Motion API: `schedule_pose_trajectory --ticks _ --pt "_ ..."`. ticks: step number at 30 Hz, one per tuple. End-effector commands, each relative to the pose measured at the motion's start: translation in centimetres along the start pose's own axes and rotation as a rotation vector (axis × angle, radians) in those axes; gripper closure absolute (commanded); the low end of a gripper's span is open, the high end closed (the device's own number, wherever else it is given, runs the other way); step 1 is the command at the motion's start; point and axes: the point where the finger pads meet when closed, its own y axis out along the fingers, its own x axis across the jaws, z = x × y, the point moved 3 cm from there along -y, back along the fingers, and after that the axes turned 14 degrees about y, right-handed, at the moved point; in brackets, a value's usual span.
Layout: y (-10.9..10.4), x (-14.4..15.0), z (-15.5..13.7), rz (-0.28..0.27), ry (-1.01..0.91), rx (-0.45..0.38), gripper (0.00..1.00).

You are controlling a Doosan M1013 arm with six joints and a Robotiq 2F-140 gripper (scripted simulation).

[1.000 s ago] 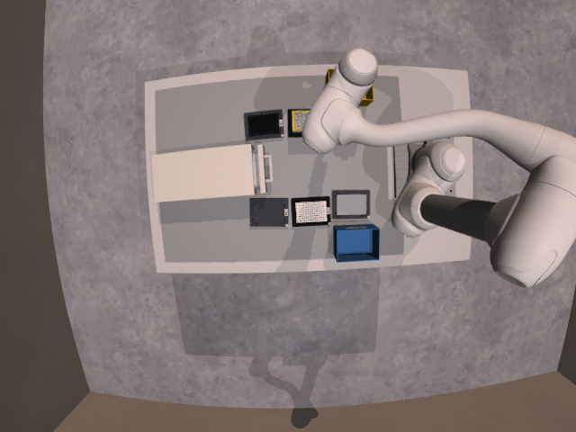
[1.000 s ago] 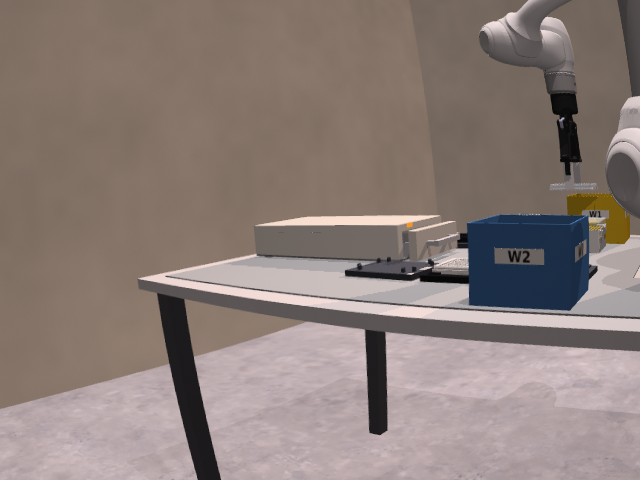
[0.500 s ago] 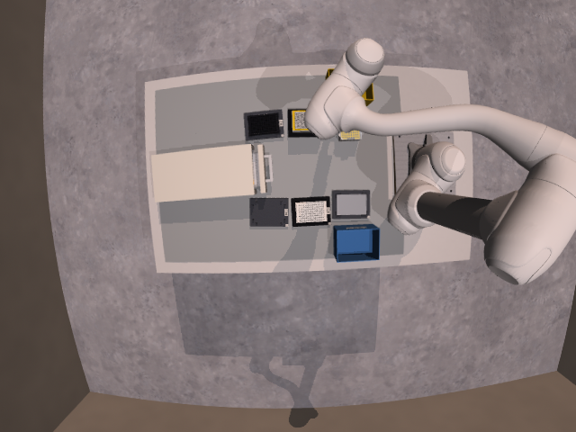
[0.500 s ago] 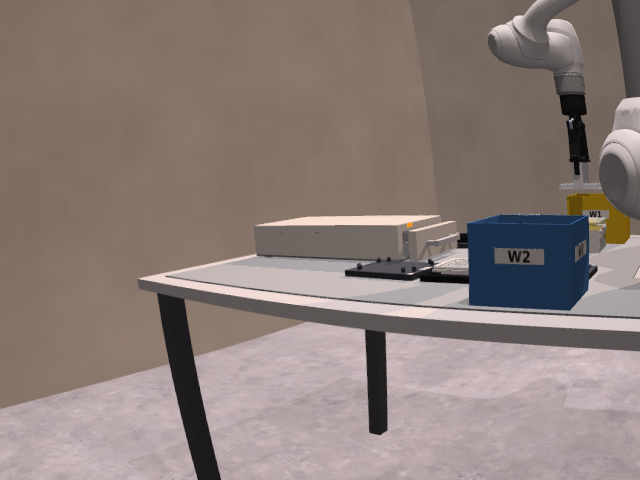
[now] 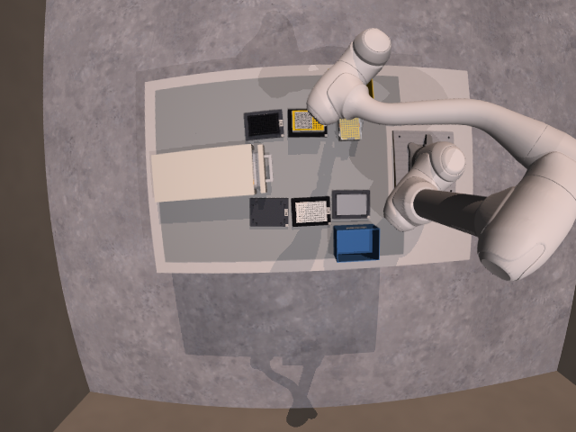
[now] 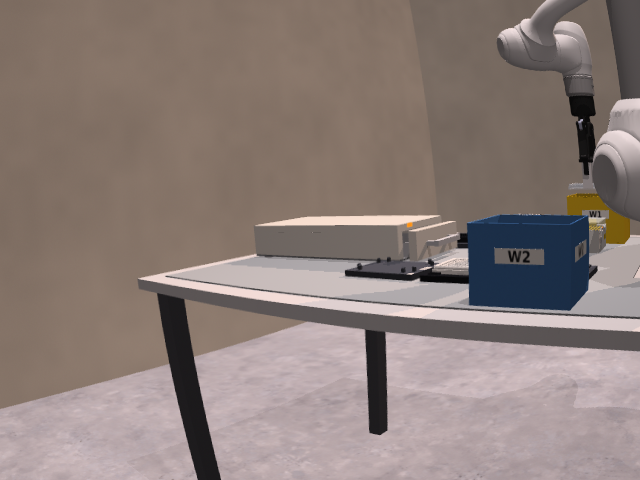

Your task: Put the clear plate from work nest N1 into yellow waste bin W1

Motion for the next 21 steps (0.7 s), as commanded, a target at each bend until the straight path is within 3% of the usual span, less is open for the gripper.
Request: schedule_pose_trajectory --ticks 1,9,21 --pt "0.1 0.9 -0.4 0.003 0.000 0.005 0.90" --pt "0.1 2.9 -1.1 0.003 0.000 0.005 0.90" --pt "0.1 2.9 -1.1 0.003 0.000 0.005 0.90"
